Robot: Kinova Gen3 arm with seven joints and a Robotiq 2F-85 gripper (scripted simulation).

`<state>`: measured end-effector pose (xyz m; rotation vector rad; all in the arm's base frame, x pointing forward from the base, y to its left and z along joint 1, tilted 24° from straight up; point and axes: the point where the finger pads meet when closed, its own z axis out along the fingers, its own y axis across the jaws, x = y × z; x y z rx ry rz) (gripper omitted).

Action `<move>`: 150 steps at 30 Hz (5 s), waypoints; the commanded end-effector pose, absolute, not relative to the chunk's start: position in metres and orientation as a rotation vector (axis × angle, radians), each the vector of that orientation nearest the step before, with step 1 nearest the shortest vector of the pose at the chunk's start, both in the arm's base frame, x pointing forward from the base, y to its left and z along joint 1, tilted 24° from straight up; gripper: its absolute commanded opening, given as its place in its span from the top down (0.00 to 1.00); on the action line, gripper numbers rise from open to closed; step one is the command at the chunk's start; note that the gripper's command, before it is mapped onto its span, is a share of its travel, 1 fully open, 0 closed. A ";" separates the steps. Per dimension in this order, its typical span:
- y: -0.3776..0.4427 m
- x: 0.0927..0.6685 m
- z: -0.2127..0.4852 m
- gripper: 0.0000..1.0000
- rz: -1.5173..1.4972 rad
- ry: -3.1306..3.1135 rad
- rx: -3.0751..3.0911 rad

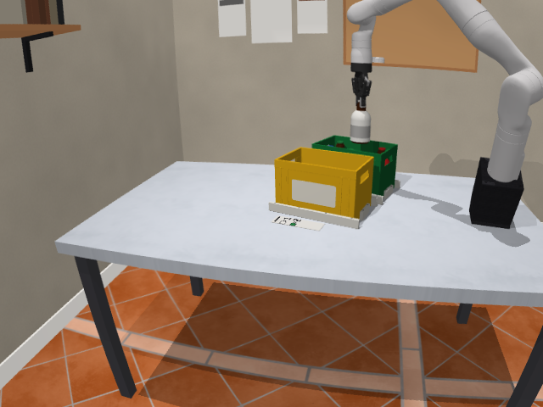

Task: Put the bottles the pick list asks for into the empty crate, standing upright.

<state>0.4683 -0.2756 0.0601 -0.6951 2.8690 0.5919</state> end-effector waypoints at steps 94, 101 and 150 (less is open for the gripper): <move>-0.123 0.462 0.128 0.90 0.588 2.868 -0.694; -0.109 0.462 0.134 0.90 0.589 2.868 -0.694; -0.104 0.464 0.136 0.90 0.589 2.868 -0.694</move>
